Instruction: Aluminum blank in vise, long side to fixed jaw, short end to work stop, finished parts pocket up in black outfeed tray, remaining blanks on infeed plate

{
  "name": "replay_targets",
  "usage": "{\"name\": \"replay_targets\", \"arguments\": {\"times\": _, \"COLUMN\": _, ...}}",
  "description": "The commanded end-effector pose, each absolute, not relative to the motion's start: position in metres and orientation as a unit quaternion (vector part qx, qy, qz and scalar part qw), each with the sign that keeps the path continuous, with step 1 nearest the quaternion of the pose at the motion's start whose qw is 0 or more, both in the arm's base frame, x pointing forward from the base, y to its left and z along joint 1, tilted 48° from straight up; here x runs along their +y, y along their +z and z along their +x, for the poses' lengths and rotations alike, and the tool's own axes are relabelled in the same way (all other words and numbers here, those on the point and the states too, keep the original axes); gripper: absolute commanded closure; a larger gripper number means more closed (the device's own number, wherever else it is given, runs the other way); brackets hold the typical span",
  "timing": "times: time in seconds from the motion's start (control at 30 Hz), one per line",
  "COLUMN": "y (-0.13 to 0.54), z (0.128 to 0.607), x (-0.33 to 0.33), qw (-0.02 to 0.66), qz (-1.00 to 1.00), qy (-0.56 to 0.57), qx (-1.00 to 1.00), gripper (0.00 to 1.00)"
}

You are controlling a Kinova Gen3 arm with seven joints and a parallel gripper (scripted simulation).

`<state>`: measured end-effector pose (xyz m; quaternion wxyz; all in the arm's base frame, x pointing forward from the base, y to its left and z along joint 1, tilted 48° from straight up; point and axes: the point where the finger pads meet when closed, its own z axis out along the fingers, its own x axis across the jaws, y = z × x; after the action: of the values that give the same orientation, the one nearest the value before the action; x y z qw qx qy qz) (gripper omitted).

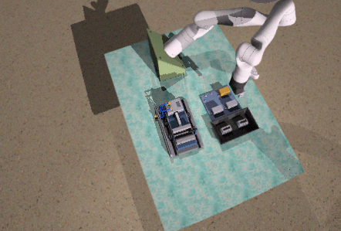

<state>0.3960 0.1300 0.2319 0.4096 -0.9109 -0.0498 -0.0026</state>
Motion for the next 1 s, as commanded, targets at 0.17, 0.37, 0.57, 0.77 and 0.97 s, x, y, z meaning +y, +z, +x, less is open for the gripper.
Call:
{"name": "replay_targets", "arguments": {"times": 0.17, "y": 0.231, "z": 0.395, "x": 0.129, "qw": 0.407, "qz": -0.912, "qy": -0.005, "qx": -0.056, "gripper": 0.0}}
{"name": "replay_targets", "arguments": {"times": 0.37, "y": 0.231, "z": 0.395, "x": 0.129, "qw": 0.408, "qz": -0.911, "qy": -0.005, "qx": -0.056, "gripper": 0.0}}
{"name": "replay_targets", "arguments": {"times": 0.57, "y": 0.23, "z": 0.394, "x": 0.131, "qw": 0.407, "qz": -0.912, "qy": -0.005, "qx": -0.055, "gripper": 0.0}}
{"name": "replay_targets", "arguments": {"times": 0.77, "y": 0.226, "z": 0.394, "x": 0.135, "qw": 0.407, "qz": -0.912, "qy": -0.005, "qx": -0.055, "gripper": 0.0}}
{"name": "replay_targets", "arguments": {"times": 0.97, "y": 0.215, "z": 0.394, "x": 0.147, "qw": 0.407, "qz": -0.912, "qy": -0.005, "qx": -0.055, "gripper": 0.0}}
